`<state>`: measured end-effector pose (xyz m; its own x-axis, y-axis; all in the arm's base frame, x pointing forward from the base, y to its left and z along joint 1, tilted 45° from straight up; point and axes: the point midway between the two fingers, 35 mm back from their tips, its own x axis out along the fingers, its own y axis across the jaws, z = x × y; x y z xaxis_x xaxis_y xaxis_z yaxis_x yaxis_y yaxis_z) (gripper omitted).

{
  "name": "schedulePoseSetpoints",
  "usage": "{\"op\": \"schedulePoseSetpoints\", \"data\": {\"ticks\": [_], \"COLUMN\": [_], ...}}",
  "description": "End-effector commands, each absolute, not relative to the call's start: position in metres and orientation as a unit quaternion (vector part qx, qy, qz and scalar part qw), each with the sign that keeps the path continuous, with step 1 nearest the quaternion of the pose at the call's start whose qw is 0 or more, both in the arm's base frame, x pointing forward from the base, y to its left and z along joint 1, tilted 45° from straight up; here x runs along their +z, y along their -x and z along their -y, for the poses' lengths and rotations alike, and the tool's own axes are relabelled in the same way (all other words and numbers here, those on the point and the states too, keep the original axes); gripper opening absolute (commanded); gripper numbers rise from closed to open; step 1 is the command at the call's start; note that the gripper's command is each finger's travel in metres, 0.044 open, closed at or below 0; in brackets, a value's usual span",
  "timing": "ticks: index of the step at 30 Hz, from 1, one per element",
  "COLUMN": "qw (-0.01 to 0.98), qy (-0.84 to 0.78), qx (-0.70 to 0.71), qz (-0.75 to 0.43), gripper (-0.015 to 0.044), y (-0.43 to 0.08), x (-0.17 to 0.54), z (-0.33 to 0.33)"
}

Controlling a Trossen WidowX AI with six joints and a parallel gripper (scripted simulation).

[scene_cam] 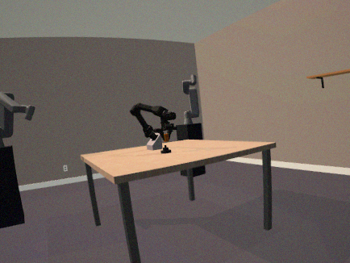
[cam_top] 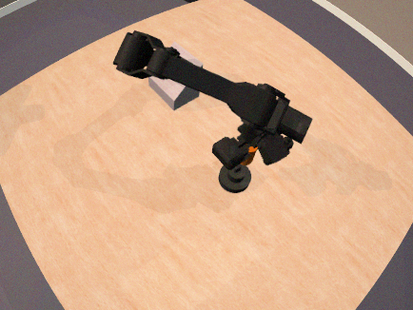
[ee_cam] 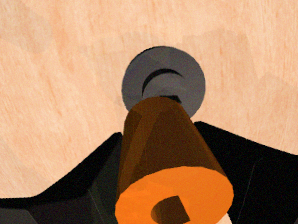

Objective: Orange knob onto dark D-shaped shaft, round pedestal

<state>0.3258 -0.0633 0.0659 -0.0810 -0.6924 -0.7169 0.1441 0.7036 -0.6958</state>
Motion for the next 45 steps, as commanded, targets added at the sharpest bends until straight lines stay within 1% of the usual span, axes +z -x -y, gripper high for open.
{"op": "schedulePoseSetpoints", "data": {"ticks": [1, 14, 45], "qw": [0.643, 0.643, 0.644], "qy": [0.213, 0.214, 0.211], "qx": [-0.327, -0.328, -0.331], "qz": [-0.659, -0.658, -0.657], "gripper": [0.0000, 0.0000, 0.0000], "y": [-0.324, -0.322, -0.322], "x": [0.072, 0.055, 0.056], "z": [0.074, 0.094, 0.094]}}
